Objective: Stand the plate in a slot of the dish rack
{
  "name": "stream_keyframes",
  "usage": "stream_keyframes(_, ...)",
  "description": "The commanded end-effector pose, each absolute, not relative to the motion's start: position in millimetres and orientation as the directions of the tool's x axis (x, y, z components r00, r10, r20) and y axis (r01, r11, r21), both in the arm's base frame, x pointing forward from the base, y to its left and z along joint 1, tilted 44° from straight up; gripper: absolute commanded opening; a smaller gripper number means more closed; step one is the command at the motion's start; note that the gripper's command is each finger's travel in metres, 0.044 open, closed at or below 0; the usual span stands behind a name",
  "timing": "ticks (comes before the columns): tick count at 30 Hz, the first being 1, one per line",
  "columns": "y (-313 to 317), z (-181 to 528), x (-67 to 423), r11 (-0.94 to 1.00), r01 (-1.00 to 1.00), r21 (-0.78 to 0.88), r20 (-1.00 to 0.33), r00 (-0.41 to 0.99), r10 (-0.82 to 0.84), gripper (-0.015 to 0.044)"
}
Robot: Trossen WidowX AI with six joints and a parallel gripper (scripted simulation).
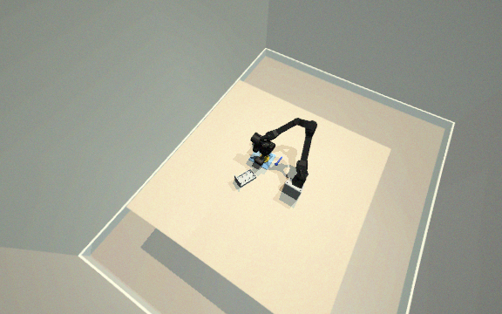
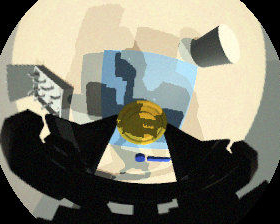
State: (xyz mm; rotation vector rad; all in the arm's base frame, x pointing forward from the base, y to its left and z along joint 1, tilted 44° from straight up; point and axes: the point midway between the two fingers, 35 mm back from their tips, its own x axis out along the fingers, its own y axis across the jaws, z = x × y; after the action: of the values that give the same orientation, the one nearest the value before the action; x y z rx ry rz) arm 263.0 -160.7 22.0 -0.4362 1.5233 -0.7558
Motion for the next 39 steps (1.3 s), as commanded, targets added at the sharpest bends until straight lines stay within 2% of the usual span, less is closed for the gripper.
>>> stream_keyframes(1,-156.2,26.1,266.1,0.709,0.162,-0.686,-0.727,-0.110,-0.678,0.0192)
stream_keyframes(8,-131.6,48.7,278.9,0.718,0.163,-0.677,-0.735,-0.106,-0.669,0.0008)
stream_keyframes(9,-128.1,52.0,280.5,0.719,0.163,-0.676,-0.736,-0.106,-0.668,0.0000)
stream_keyframes(39,-40.1,140.7,298.4,0.713,0.162,-0.683,-0.730,-0.111,-0.674,0.0000)
